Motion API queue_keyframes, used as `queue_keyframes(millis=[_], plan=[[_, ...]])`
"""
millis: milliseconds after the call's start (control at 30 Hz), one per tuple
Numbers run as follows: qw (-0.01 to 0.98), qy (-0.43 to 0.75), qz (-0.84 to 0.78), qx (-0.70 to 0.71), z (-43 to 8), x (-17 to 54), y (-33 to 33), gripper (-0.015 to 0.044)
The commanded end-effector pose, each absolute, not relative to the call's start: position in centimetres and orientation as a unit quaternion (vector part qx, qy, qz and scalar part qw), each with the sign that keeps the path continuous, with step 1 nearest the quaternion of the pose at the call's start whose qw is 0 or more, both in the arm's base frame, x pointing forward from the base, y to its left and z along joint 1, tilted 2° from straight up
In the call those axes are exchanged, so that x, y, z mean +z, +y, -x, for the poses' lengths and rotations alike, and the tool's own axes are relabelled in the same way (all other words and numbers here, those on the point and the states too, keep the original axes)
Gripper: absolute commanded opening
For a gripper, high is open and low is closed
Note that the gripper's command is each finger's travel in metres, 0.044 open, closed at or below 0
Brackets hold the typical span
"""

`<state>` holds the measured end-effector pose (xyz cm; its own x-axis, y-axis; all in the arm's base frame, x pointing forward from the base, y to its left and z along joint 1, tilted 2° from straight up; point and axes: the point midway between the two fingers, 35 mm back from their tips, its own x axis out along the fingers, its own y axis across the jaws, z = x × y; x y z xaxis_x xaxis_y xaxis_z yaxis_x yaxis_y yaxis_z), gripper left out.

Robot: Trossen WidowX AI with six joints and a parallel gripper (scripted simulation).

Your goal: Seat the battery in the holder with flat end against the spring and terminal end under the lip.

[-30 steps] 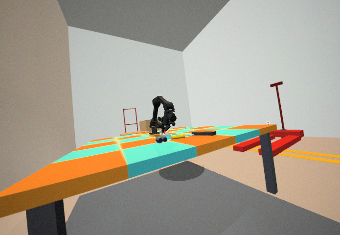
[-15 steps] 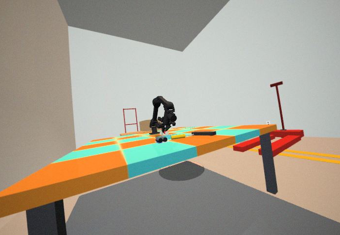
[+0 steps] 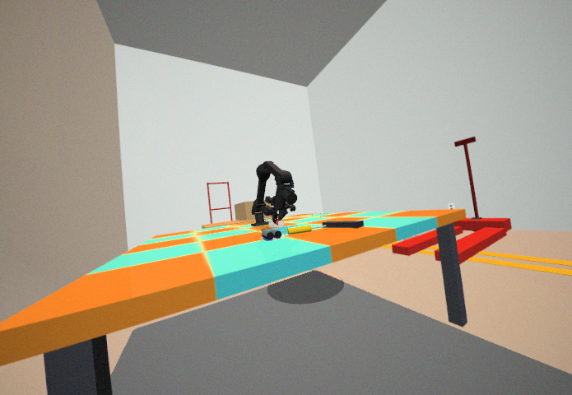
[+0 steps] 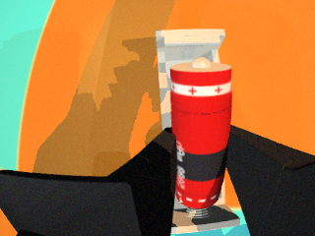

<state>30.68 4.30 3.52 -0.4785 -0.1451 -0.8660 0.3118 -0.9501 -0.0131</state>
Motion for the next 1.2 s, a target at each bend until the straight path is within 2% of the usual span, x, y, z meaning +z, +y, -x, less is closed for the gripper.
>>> queue_keyframes(millis=[0, 1167], plan=[[0.129, 0.086, -0.509, -0.847, -31.08, 3.38, 4.46, 0.0084], [0.119, 0.101, -0.581, -0.799, -30.6, 2.99, 4.24, 0.0084]])
